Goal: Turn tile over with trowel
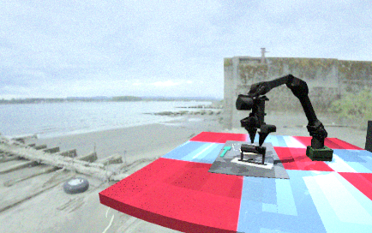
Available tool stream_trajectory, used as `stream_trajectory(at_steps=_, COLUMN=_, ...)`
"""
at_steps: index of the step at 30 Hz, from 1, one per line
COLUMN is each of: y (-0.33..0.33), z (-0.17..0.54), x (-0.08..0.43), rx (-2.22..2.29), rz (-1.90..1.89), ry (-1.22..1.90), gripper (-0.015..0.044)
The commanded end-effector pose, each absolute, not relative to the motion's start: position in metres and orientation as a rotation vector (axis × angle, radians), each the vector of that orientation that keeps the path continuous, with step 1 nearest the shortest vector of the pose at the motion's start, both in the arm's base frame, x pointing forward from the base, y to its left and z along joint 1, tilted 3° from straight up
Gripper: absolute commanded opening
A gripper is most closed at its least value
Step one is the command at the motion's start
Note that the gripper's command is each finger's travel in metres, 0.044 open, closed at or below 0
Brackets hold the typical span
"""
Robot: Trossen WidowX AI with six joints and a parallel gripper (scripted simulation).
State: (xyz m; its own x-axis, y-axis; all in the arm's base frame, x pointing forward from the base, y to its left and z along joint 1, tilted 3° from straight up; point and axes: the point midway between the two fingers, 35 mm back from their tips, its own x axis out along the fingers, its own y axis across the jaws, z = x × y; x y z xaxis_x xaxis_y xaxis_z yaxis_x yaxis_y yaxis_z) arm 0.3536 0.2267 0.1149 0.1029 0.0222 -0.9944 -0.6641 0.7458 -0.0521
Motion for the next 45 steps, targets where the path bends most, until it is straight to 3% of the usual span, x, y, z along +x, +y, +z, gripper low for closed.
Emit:
stream_trajectory(at_steps=1, y=0.222, z=0.116, x=0.355, rx=-0.476, rz=0.463, ry=1.416, gripper=0.0270)
stream_trajectory(at_steps=23, y=0.193, z=0.121, x=0.365, rx=0.136, rz=-0.099, ry=1.473, gripper=0.0270)
stream_trajectory(at_steps=45, y=0.192, z=0.097, x=0.369, rx=0.176, rz=-0.136, ry=1.471, gripper=0.0270)
